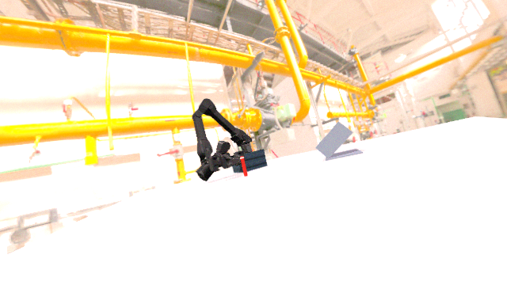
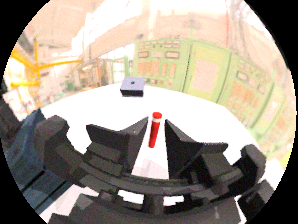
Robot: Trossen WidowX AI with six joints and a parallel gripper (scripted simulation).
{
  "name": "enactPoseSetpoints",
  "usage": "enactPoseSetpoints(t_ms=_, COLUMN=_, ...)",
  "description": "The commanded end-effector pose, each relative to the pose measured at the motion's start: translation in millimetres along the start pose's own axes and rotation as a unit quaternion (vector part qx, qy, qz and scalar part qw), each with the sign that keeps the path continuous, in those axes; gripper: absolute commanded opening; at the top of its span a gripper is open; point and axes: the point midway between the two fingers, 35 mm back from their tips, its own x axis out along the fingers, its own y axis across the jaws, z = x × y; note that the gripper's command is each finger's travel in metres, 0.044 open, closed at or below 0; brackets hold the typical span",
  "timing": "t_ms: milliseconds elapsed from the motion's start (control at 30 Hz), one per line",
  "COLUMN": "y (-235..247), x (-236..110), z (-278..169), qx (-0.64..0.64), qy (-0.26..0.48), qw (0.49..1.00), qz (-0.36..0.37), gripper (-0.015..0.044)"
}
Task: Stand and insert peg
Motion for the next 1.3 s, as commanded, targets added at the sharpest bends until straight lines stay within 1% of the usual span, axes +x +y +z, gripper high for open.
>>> enactPoseSetpoints(t_ms=0, y=0.0, x=0.0, z=0.0, qx=0.000, qy=0.000, qw=1.000, qz=0.000, gripper=0.0130)
enactPoseSetpoints(t_ms=567, y=0.0, x=0.0, z=0.0, qx=0.000, qy=0.000, qw=1.000, qz=0.000, gripper=0.0130)
enactPoseSetpoints(t_ms=967, y=0.0, x=0.0, z=0.0, qx=0.000, qy=0.000, qw=1.000, qz=0.000, gripper=0.0440)
enactPoseSetpoints(t_ms=1200, y=0.0, x=0.0, z=0.0, qx=0.000, qy=0.000, qw=1.000, qz=0.000, gripper=0.0440)
enactPoseSetpoints(t_ms=1267, y=-2.5, x=-1.2, z=7.0, qx=0.000, qy=0.000, qw=1.000, qz=0.000, gripper=0.0440)
